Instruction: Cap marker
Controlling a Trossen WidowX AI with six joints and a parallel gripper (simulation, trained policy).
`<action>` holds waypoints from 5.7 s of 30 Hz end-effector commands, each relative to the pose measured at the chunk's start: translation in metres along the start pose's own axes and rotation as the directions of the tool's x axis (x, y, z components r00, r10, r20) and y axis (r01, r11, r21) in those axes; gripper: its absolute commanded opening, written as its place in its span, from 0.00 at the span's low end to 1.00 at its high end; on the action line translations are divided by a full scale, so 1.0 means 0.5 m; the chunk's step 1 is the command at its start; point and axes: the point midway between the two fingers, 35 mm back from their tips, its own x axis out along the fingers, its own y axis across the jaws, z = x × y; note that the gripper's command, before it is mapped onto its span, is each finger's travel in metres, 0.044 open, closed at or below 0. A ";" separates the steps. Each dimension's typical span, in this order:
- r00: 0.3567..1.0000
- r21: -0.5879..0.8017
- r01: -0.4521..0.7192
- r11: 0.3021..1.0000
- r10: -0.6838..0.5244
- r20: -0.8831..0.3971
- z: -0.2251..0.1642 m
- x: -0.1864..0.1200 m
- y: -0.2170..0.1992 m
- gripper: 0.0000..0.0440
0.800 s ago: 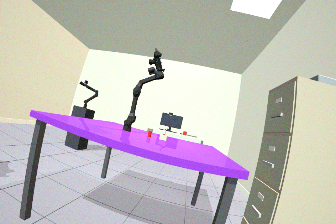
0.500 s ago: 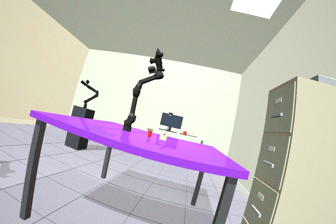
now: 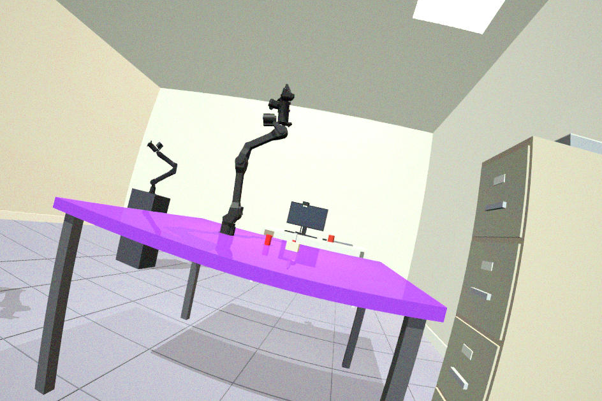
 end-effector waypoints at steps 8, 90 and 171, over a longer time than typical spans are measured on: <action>0.993 0.052 0.047 0.998 -0.041 -0.108 -0.010 0.015 0.005 0.66; 0.473 0.199 0.541 0.817 -0.100 -0.875 -0.195 -0.183 0.052 0.74; -0.403 -0.375 0.737 0.562 -0.079 -0.912 -0.249 -0.632 0.070 0.75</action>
